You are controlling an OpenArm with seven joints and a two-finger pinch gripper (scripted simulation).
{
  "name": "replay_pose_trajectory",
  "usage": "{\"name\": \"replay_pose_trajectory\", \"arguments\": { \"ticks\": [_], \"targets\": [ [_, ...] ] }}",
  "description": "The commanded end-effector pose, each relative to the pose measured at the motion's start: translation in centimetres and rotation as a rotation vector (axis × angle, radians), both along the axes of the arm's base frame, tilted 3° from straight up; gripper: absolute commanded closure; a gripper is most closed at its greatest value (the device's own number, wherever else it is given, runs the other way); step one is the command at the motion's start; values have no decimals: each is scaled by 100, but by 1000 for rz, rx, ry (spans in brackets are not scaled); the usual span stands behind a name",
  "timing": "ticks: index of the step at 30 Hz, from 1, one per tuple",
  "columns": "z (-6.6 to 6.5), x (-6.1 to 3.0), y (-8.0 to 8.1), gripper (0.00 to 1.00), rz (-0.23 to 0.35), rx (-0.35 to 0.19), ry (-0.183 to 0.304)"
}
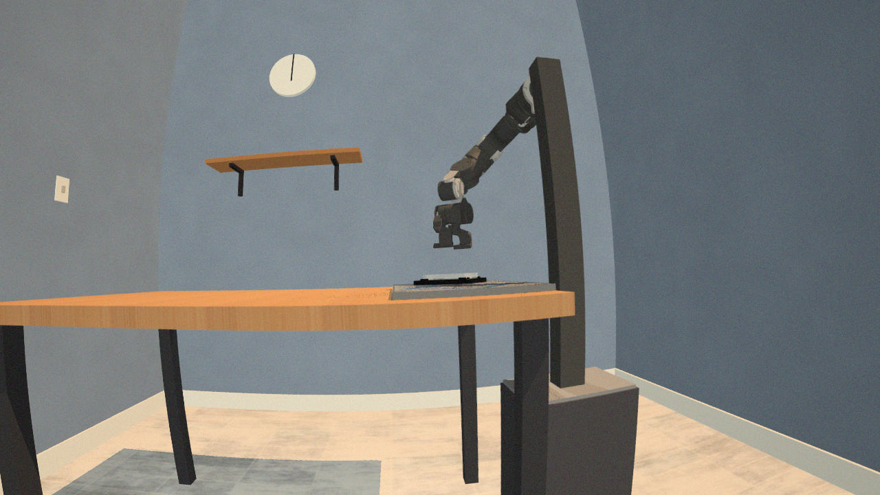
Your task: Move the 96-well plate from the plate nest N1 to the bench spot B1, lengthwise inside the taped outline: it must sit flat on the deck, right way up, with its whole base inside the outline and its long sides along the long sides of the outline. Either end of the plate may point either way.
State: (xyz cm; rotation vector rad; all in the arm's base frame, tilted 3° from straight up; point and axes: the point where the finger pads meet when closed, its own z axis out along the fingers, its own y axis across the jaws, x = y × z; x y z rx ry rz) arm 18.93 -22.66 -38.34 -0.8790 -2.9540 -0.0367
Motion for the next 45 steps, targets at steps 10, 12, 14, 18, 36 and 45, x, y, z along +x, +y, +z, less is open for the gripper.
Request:
{"name": "replay_pose_trajectory", "arguments": {
  "ticks": [10, 12, 14, 18, 36, 45],
  "targets": [
    [-27, -5, 13, 23, 0, 4, -12],
    [-27, -5, 13, 23, 0, 4, -12],
    [-15, -6, 4, 23, 1, 1, -5],
    [31, 70, 19, 23, 0, 4, -12],
    [56, 87, 14, 23, 0, 4, -12],
    [56, 87, 14, 23, 0, 4, -12]
  ]
}}
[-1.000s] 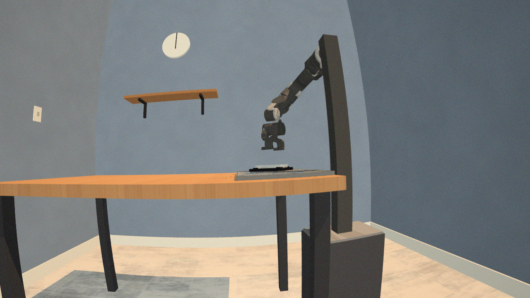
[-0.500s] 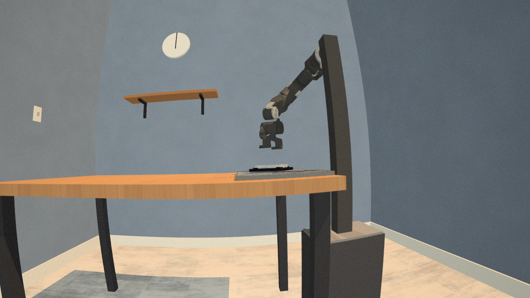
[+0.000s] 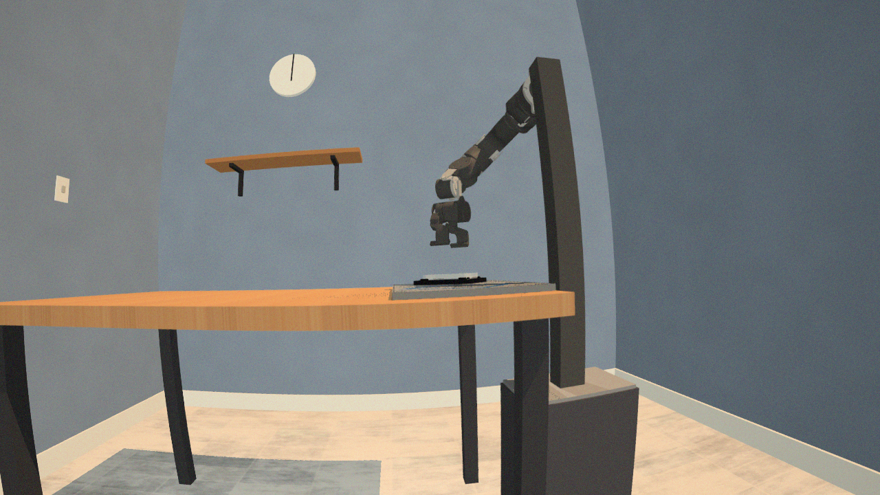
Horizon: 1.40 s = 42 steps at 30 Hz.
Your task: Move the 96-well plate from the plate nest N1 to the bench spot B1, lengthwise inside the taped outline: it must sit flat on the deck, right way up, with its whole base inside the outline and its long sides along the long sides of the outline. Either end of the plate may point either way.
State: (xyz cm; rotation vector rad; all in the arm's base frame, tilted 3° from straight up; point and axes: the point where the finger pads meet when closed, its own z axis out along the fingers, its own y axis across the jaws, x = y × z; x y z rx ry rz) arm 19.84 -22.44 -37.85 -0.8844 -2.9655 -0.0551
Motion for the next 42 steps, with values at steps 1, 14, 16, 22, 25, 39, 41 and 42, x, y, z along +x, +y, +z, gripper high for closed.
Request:
{"name": "replay_pose_trajectory", "arguments": {
  "ticks": [1, 14, 16, 22, 25, 39, 41, 42],
  "targets": [
    [8, -4, -8, 23, 1, -3, 4],
    [26, 9, -13, 23, 1, -3, 4],
    [26, 9, -13, 23, 1, -3, 4],
    [25, 21, -8, 23, -1, 0, -3],
    [25, 21, -8, 23, -1, 0, -3],
    [-305, 15, 6, 23, 0, -2, 1],
    [-525, 11, 15, 23, 1, -3, 4],
    [-525, 11, 15, 23, 1, -3, 4]
  ]
}}
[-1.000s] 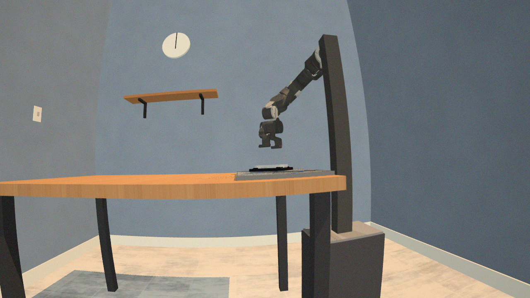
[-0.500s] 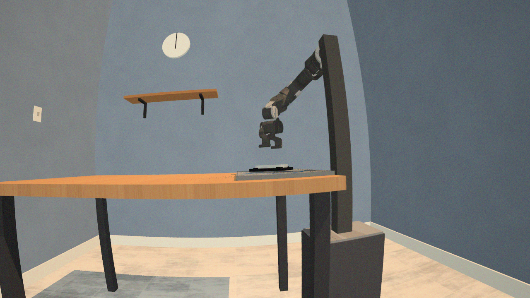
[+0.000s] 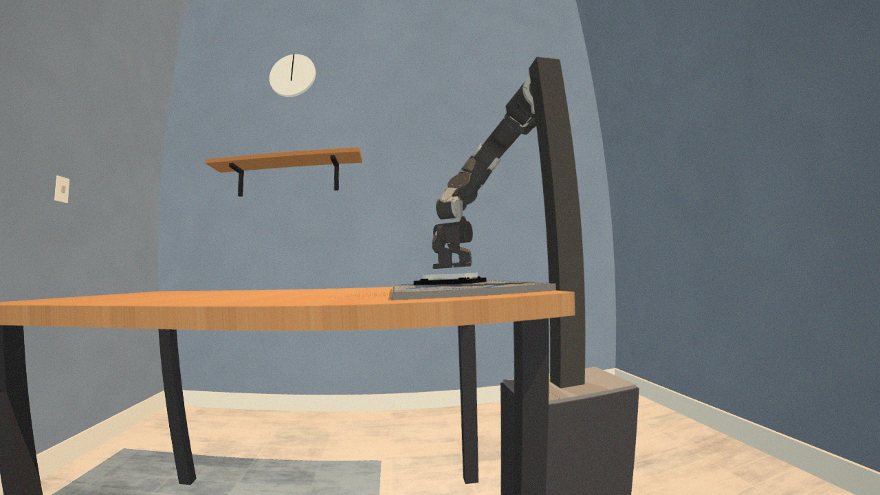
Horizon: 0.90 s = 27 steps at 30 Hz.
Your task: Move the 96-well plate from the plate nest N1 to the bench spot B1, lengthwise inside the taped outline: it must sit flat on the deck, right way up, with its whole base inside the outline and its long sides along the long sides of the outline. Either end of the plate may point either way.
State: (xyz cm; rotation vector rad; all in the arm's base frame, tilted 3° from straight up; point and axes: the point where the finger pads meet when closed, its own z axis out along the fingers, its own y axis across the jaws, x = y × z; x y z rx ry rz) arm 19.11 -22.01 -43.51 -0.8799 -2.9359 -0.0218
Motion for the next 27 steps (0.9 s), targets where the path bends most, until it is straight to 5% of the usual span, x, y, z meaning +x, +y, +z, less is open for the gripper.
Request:
{"name": "replay_pose_trajectory", "arguments": {
  "ticks": [1, 27],
  "targets": [
    [42, 84, -28, 23, 3, 9, -31],
    [-64, 78, -14, 23, 3, 9, -31]
  ]
}}
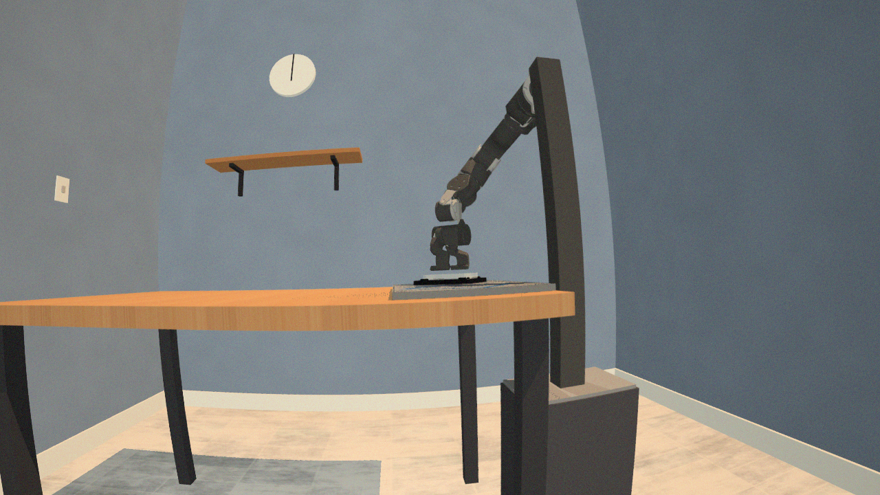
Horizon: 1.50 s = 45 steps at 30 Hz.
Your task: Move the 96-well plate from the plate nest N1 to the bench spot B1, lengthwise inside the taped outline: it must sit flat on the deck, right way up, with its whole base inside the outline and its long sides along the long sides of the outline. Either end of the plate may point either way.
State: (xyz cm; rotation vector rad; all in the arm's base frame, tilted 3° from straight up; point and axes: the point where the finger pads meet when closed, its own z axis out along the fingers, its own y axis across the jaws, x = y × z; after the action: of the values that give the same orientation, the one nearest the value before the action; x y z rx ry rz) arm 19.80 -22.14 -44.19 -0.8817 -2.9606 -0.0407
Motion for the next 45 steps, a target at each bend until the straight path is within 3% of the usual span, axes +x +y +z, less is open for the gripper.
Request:
{"name": "replay_pose_trajectory", "arguments": {
  "ticks": [1, 6, 35, 45],
  "targets": [
    [4, 10, -1, 23, 0, 4, -4],
    [-204, -7, 12, 23, 3, 10, -2],
    [-165, 22, -23, 23, -1, 1, -3],
    [-179, -20, -15, 23, -1, -2, 0]
  ]
}}
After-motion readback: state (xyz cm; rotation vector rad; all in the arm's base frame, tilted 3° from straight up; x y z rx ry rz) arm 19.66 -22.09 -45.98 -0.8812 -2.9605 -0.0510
